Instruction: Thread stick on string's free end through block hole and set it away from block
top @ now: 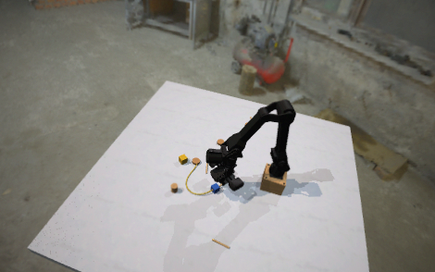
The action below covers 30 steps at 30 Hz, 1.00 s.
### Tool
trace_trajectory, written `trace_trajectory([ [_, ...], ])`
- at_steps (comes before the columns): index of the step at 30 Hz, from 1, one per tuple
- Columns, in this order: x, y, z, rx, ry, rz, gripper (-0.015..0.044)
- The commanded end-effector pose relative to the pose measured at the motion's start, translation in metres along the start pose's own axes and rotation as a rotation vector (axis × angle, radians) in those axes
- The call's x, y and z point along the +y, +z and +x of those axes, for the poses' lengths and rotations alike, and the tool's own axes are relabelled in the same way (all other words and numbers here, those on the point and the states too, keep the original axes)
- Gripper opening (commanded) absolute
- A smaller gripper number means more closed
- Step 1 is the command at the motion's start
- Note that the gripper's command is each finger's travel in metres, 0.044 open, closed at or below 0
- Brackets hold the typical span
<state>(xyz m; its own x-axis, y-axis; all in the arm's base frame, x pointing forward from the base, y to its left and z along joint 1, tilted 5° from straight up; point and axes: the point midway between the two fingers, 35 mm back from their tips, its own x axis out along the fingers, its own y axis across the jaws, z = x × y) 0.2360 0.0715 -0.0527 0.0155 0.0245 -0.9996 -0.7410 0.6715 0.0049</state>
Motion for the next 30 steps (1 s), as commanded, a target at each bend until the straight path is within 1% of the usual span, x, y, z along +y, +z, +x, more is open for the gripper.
trace_trajectory([
  [1,0.0,-0.006,-0.001,-0.002,0.0,-0.003,0.0],
  [30,0.001,-0.043,-0.004,0.003,0.0,-0.002,0.0],
])
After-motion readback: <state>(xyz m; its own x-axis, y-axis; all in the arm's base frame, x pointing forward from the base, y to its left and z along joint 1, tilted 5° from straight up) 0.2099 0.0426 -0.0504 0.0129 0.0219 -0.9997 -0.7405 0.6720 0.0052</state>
